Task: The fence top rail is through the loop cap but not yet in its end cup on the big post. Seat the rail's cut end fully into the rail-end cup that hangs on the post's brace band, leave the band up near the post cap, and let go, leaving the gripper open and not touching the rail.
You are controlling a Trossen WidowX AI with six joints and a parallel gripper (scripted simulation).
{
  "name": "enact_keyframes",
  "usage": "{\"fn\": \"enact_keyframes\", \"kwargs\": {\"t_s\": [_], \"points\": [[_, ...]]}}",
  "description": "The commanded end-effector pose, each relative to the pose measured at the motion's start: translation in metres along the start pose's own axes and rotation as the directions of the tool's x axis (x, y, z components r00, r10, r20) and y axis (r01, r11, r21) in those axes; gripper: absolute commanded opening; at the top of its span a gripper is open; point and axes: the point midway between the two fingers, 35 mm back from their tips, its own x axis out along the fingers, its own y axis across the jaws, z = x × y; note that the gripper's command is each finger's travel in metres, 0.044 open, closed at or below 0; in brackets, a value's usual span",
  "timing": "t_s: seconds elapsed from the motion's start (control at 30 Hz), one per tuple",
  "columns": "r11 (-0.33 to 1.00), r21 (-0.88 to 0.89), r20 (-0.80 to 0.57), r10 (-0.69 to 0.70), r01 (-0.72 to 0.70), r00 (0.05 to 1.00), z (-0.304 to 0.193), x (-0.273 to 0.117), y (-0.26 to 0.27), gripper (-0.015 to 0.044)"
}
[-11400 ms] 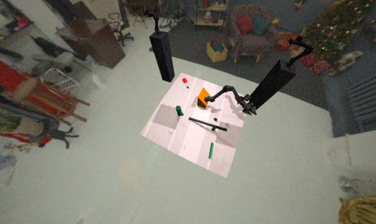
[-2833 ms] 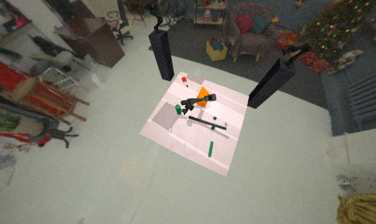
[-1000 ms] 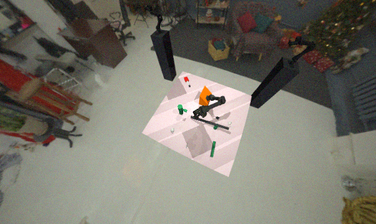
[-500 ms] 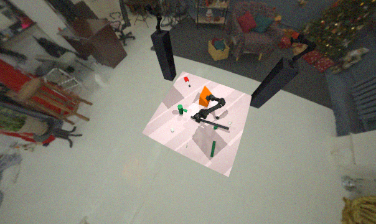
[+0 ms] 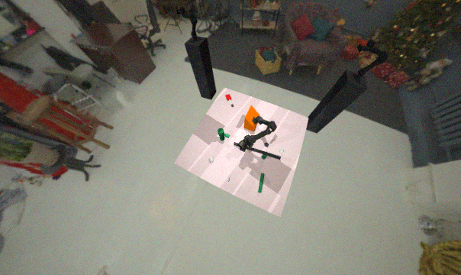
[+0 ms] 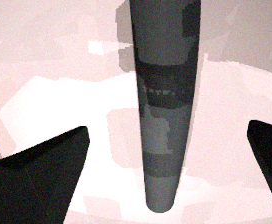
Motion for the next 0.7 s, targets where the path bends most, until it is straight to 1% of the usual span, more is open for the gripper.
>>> {"fn": "enact_keyframes", "kwargs": {"t_s": [0.0,0.67], "points": [[1.0,0.006,0.004,0.005,-0.005,1.0,0.001,0.007,0.001,0.044],[1.0,0.006,0.005,0.005,-0.005,1.0,0.001,0.04,0.001,0.044]]}}
